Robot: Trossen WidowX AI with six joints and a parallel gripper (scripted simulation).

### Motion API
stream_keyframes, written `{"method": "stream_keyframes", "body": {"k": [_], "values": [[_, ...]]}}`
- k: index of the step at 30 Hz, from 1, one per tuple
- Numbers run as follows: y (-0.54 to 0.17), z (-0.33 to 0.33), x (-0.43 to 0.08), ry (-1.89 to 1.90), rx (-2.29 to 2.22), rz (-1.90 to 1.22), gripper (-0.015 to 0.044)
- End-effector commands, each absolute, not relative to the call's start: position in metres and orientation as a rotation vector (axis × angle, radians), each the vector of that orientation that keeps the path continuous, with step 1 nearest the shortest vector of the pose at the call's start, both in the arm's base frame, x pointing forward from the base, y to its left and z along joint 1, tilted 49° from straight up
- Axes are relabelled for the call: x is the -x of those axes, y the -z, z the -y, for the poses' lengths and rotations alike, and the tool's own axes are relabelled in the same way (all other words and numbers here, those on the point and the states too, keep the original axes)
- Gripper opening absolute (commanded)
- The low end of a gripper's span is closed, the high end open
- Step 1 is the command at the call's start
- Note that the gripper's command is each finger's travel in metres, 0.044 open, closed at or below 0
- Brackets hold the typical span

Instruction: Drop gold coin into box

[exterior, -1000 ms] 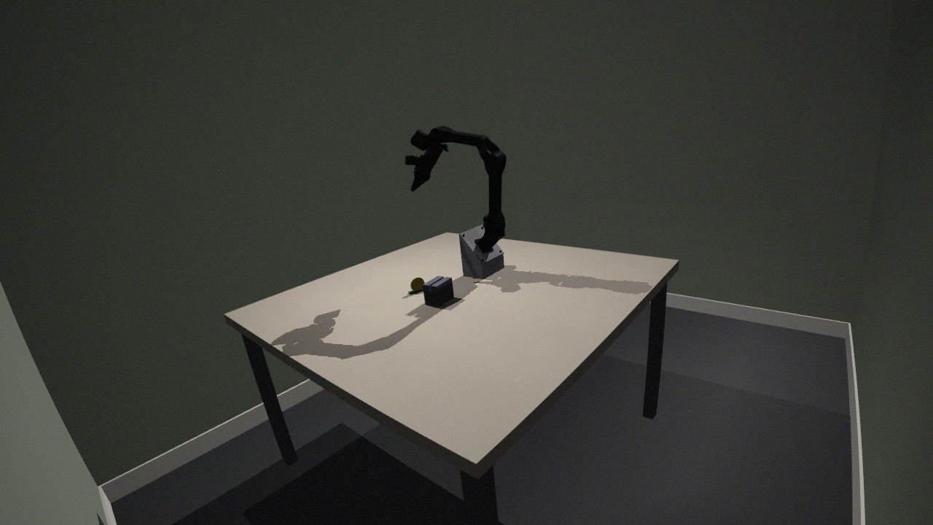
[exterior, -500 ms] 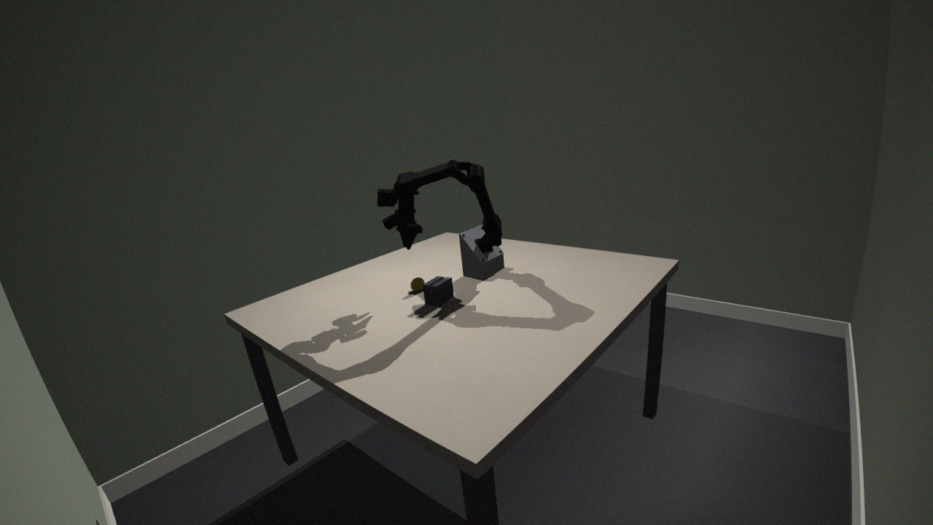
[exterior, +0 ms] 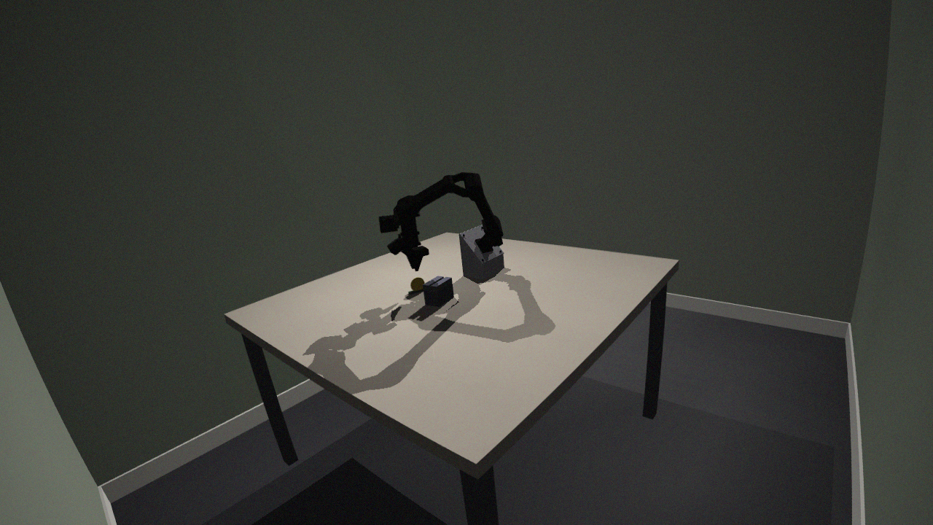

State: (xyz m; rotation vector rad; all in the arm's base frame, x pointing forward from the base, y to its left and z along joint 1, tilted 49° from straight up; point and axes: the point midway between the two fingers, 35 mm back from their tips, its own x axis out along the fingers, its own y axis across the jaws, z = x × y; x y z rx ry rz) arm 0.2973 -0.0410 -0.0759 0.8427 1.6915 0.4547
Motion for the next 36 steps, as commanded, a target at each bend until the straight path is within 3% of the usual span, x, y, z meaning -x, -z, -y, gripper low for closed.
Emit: {"method": "stream_keyframes", "body": {"k": [1, 36], "values": [[0.083, 0.033, -0.296, -0.452, -0.85, -1.684, 0.0161], [0.119, -0.007, -0.29, -0.453, -0.851, -1.684, 0.0161]]}}
